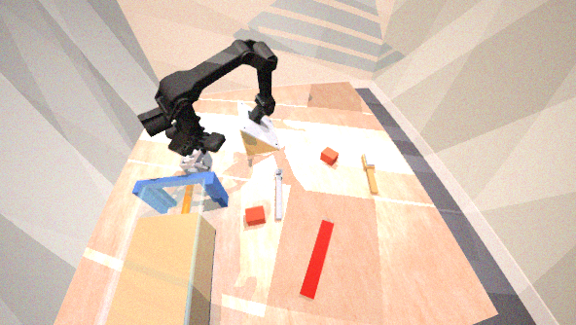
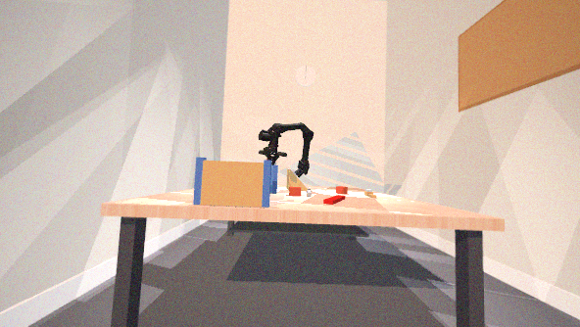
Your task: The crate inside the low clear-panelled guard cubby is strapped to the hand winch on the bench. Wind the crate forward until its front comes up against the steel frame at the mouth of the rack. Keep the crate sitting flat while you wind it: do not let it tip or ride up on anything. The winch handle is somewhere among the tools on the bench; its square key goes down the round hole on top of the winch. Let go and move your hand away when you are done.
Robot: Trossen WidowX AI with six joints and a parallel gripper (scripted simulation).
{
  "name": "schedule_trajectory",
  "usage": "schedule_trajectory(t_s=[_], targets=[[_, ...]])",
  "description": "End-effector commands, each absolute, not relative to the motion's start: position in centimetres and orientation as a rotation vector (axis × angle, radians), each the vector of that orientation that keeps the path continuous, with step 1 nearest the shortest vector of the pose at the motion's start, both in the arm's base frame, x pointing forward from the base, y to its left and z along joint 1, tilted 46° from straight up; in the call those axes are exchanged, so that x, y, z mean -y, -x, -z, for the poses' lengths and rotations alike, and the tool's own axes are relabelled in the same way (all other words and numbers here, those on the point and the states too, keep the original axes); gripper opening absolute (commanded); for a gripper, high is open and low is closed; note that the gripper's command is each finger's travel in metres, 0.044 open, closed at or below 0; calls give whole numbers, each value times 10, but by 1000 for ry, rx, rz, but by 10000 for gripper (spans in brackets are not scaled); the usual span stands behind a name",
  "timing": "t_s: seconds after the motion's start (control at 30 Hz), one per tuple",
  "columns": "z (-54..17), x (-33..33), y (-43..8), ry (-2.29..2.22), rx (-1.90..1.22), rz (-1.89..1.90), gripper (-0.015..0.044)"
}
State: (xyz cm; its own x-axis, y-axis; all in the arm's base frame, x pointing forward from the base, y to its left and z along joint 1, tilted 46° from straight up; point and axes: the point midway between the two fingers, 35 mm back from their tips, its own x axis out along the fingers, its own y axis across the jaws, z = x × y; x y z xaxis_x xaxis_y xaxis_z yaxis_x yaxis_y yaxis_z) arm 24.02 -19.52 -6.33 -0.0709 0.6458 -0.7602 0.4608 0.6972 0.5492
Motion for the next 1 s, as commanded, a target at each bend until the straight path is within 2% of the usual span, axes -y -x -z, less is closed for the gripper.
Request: schedule_trajectory(t_s=[0.0, 0.97], targets=[[61, 197, -242, -826, -1732, -130, 0], [61, 197, -242, -385, -1880, 201, 0]])
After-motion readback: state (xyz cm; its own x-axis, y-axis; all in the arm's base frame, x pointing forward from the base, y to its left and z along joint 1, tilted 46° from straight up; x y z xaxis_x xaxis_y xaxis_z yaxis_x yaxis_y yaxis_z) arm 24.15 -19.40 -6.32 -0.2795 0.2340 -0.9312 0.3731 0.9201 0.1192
